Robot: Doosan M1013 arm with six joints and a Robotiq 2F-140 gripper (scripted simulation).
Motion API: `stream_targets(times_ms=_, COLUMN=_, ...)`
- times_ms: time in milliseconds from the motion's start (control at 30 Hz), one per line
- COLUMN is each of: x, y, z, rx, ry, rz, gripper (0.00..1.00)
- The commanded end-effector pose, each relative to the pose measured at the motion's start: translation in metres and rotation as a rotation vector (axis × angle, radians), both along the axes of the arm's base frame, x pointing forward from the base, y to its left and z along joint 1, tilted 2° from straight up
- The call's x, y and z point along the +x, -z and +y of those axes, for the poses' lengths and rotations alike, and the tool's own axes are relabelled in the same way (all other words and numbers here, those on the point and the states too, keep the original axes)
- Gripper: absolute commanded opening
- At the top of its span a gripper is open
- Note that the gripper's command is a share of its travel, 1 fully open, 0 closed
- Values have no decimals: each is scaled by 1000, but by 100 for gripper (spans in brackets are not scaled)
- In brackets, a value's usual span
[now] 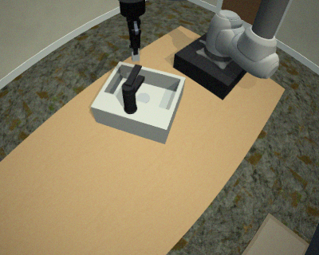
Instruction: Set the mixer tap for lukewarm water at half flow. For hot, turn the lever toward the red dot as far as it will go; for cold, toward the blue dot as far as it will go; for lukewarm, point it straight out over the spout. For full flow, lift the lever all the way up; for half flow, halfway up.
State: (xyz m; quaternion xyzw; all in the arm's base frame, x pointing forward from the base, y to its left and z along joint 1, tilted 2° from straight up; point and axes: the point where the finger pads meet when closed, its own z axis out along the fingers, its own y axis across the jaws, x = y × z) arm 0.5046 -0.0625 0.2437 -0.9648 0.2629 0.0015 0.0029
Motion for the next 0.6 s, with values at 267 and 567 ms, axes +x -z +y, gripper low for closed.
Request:
stream_targets(times_ms=267, x=0, y=-11, z=0, rx=-1, ry=712, rz=-3, gripper=0)
stream_targets(times_ms=567, x=0, y=-17, z=0, rx=16, ry=1239, rz=-3, gripper=0)
